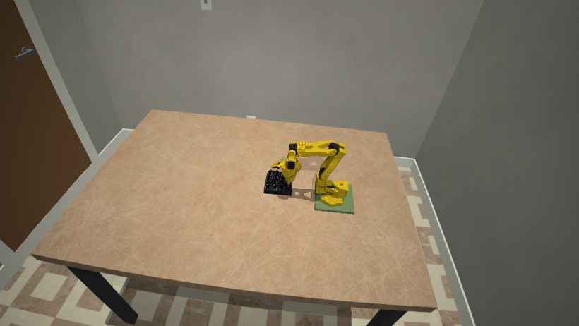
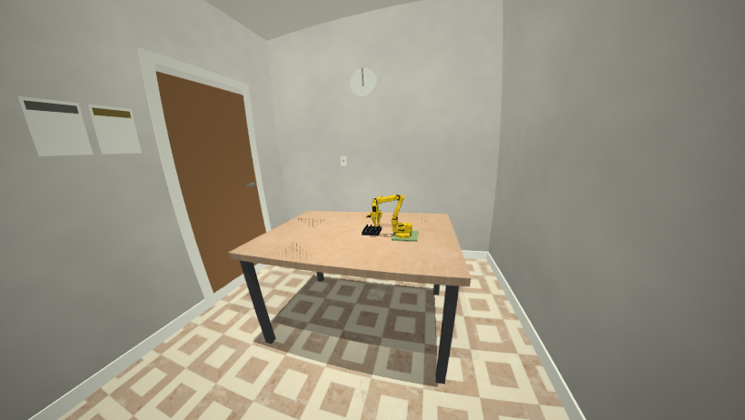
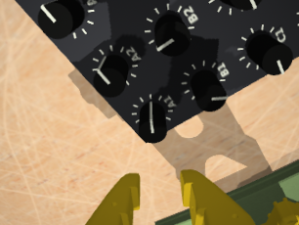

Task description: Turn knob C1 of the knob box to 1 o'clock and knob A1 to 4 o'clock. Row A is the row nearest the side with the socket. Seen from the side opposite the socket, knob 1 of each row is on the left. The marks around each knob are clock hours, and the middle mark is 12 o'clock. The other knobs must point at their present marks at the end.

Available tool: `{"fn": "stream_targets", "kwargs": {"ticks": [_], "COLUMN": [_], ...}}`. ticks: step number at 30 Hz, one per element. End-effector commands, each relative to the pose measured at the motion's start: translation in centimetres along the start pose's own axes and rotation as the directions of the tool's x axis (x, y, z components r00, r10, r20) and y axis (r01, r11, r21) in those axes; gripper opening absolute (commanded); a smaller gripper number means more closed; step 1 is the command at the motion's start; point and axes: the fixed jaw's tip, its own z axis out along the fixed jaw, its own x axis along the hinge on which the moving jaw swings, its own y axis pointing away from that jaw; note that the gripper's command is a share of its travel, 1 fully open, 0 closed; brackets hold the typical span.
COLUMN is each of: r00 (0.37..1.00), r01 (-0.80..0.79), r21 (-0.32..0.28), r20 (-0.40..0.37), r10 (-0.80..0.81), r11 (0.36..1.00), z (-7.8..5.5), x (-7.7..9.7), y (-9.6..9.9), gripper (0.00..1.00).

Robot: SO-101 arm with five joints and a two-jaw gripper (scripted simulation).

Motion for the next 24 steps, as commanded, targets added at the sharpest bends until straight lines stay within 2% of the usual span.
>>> {"fn": "stream_targets", "kwargs": {"ticks": [1,24], "r00": [1.000,1.000], "r01": [0.001,0.001], "r21": [-0.013,-0.013], "r20": [0.019,0.019], "r10": [-0.001,-0.001], "r11": [1.000,1.000], "z": [-0.4,-0.7], "x": [-0.2,-1.9], "y": [0.3,1.4], "gripper": [0.08,0.08]}}
